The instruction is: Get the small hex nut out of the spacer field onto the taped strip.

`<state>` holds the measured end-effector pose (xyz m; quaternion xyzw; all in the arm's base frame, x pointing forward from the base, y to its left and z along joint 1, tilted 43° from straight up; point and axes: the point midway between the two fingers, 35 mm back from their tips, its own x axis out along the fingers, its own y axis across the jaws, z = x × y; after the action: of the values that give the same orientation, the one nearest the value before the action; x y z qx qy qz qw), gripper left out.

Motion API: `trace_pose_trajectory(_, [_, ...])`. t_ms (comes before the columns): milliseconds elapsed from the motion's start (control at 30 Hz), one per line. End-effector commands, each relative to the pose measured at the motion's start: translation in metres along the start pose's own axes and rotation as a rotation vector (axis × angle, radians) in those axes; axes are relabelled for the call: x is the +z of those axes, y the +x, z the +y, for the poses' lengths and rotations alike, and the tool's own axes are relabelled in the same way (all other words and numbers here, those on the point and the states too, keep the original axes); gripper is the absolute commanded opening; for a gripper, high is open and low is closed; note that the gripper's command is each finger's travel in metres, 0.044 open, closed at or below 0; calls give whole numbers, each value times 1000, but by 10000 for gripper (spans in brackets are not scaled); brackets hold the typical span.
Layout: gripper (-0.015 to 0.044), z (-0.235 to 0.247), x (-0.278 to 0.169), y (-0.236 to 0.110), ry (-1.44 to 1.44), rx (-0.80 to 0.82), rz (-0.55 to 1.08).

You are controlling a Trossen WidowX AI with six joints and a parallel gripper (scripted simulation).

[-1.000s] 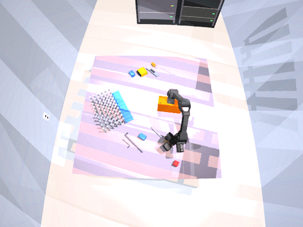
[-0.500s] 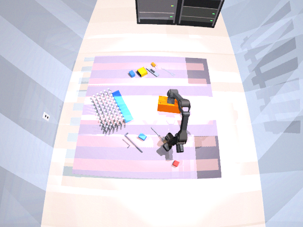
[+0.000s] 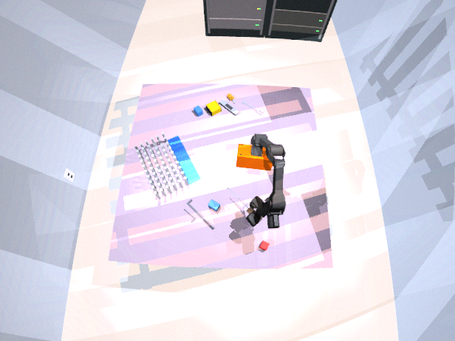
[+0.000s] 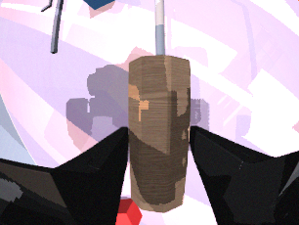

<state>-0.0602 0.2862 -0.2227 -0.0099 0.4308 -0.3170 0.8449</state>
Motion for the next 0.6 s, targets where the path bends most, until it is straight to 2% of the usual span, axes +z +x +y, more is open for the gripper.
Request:
trace_pose_trajectory(0, [0,11,15,-40,4,10,-2])
trace_pose_trajectory(167, [0,15,30,-71,5,7,-11])
trace_pose_trajectory(433, [0,16,32,-73,2,6,-10])
trace_pose_trajectory(567, [0,29,51,-78,-52,-9,24])
